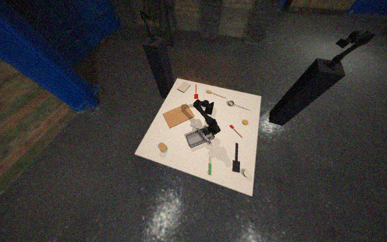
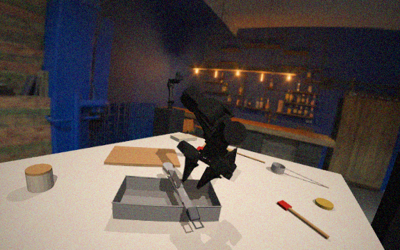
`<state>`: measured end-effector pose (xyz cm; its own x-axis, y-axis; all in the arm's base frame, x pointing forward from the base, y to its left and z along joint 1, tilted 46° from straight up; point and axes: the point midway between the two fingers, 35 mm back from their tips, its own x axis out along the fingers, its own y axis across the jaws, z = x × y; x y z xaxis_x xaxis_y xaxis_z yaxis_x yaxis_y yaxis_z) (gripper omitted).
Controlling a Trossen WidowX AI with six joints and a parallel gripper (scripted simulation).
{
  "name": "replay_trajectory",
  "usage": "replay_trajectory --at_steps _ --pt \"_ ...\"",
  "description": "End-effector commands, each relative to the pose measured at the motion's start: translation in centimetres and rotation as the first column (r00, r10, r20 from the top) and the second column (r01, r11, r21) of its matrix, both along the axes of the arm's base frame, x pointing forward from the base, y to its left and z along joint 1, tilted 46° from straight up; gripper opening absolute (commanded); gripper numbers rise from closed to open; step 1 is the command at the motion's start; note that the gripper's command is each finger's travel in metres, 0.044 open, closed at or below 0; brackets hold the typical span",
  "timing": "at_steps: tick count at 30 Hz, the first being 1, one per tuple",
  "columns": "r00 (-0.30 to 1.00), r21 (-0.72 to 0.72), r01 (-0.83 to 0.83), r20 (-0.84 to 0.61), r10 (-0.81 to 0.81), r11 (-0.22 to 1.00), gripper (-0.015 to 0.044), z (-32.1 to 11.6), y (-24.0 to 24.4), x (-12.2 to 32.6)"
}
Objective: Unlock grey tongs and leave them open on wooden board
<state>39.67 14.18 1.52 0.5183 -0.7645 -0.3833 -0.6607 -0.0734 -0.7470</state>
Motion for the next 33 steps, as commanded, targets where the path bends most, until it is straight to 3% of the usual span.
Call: replay_trajectory --at_steps 1,33 --pt "1.000 -0.004 0.001 -0.001 -0.001 1.000 0.0260 -0.4 -0.3 0.2" --pt "1.000 -0.001 0.000 -0.003 0.000 1.000 0.0260 -2.5 -4.1 3.0"
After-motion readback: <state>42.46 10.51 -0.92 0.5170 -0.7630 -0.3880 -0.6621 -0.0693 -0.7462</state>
